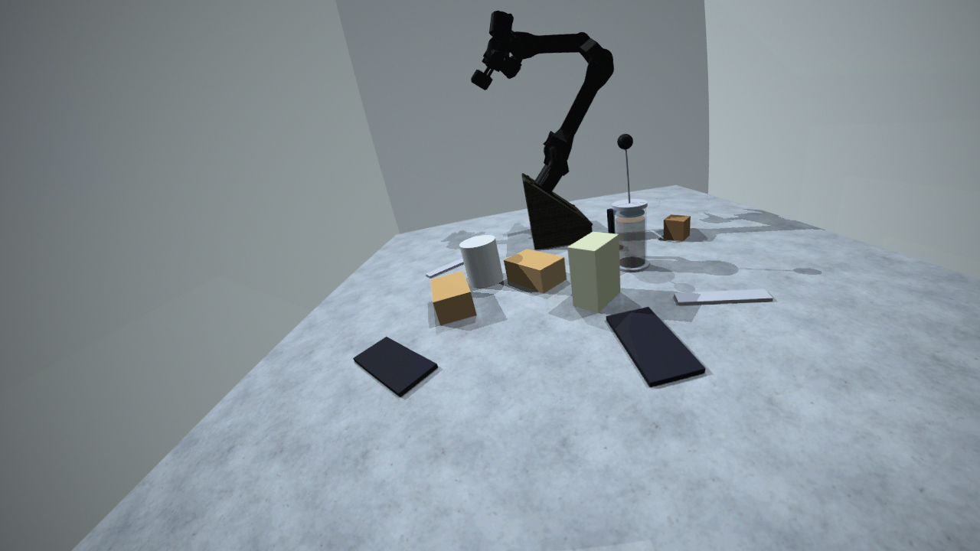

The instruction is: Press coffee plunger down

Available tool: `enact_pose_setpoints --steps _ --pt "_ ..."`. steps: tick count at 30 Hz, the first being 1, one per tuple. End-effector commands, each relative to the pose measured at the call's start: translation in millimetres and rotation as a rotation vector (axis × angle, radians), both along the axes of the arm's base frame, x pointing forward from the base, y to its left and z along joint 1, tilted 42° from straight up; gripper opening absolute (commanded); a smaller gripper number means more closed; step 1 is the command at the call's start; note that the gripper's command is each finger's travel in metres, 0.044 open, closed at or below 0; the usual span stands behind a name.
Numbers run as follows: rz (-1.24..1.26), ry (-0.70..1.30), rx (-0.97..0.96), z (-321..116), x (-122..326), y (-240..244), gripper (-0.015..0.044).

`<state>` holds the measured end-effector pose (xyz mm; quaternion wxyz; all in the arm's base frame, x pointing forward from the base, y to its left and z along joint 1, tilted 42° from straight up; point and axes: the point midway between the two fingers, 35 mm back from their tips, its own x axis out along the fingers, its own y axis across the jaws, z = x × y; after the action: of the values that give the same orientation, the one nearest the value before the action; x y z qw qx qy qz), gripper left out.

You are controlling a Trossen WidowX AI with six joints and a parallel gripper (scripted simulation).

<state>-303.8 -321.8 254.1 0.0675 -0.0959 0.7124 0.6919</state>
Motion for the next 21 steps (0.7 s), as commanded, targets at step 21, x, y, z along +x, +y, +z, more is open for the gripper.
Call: enact_pose_setpoints --steps 21 --pt "1.484 -0.103 1.149 -113 225 -58 0.0440"
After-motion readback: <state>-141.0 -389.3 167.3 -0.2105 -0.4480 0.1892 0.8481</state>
